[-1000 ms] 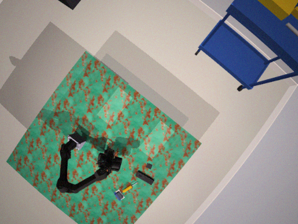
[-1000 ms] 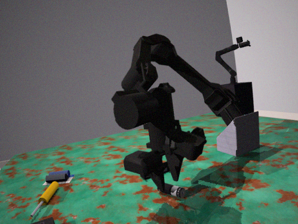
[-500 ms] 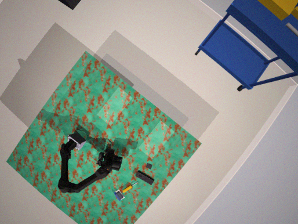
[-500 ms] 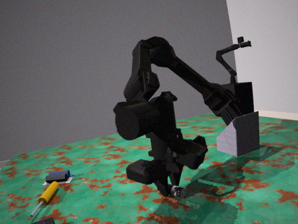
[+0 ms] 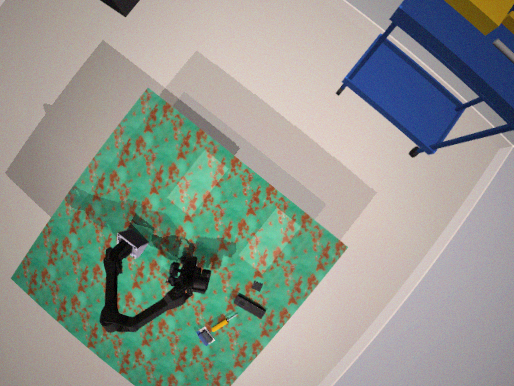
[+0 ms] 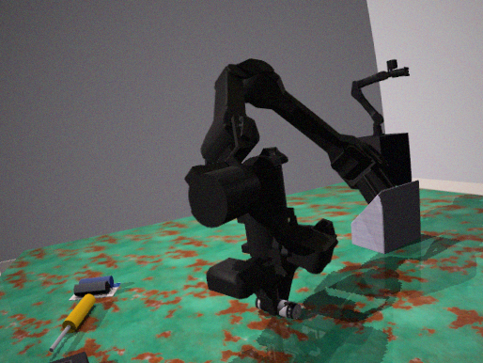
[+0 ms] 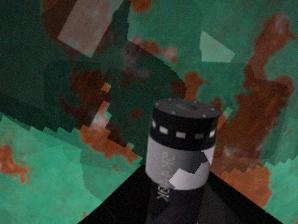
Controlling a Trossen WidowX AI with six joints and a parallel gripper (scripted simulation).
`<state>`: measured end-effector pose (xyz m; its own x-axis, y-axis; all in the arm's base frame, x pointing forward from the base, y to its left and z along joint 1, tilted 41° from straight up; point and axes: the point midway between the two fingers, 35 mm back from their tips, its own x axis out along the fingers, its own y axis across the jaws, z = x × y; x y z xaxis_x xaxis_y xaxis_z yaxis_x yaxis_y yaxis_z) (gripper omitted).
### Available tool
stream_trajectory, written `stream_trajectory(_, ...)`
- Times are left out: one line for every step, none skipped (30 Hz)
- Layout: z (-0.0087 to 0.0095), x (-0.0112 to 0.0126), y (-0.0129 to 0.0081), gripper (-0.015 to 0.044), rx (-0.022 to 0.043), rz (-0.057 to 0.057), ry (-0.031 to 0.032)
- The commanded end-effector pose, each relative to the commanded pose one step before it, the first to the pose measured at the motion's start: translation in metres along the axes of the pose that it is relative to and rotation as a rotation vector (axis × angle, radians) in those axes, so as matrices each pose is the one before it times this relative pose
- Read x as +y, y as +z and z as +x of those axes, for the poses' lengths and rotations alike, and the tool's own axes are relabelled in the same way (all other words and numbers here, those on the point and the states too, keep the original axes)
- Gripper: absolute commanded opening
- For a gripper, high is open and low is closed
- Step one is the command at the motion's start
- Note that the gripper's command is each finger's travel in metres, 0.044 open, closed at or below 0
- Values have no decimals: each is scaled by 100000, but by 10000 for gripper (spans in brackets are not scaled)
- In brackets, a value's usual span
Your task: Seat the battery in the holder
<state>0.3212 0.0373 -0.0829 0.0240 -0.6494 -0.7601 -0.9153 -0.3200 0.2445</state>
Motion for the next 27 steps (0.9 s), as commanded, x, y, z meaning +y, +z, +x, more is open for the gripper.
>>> stream_trajectory(-2300,-197,12,72,111,121,-637)
stream_trajectory(-1063,13,7,72,-28,-2,-2)
stream_trajectory(-820,36,3,72,-5,1,10)
stream_trajectory(-494,33,1,72,4,2,10)
stream_trajectory(-165,13,0,72,2,1,4)
stream_trajectory(0,0,0,72,0,0,0)
stream_trajectory(0,0,0,72,0,0,0)
stream_trajectory(0,0,0,72,0,0,0)
stream_trajectory(0,0,0,72,0,0,0)
stream_trajectory(-18,26,-57,72,-4,932,-3)
stream_trajectory(-55,76,-170,72,-13,2795,-10)
stream_trajectory(-90,122,-286,72,-21,4658,-15)
stream_trajectory(-106,134,-349,72,-24,5610,-16)
stream_trajectory(-104,119,-354,72,-22,5611,-14)
stream_trajectory(-107,105,-363,72,-39,5633,-16)
stream_trajectory(-105,89,-367,72,-38,5634,-13)
stream_trajectory(-103,73,-370,72,-36,5634,-11)
stream_trajectory(-101,56,-372,72,-34,5635,-9)
stream_trajectory(-99,40,-374,72,-32,5636,-8)
stream_trajectory(-82,25,-375,72,-42,5522,-29)
stream_trajectory(-80,9,-375,72,-41,5522,-27)
stream_trajectory(-78,-7,-375,72,-39,5523,-26)
stream_trajectory(-76,-23,-373,72,-38,5524,-24)
stream_trajectory(-74,-39,-371,72,-36,5524,-23)
stream_trajectory(-82,-52,-350,72,14,5452,-10)
stream_trajectory(-81,-67,-347,72,16,5458,-11)
stream_trajectory(-79,-82,-344,72,17,5458,-13)
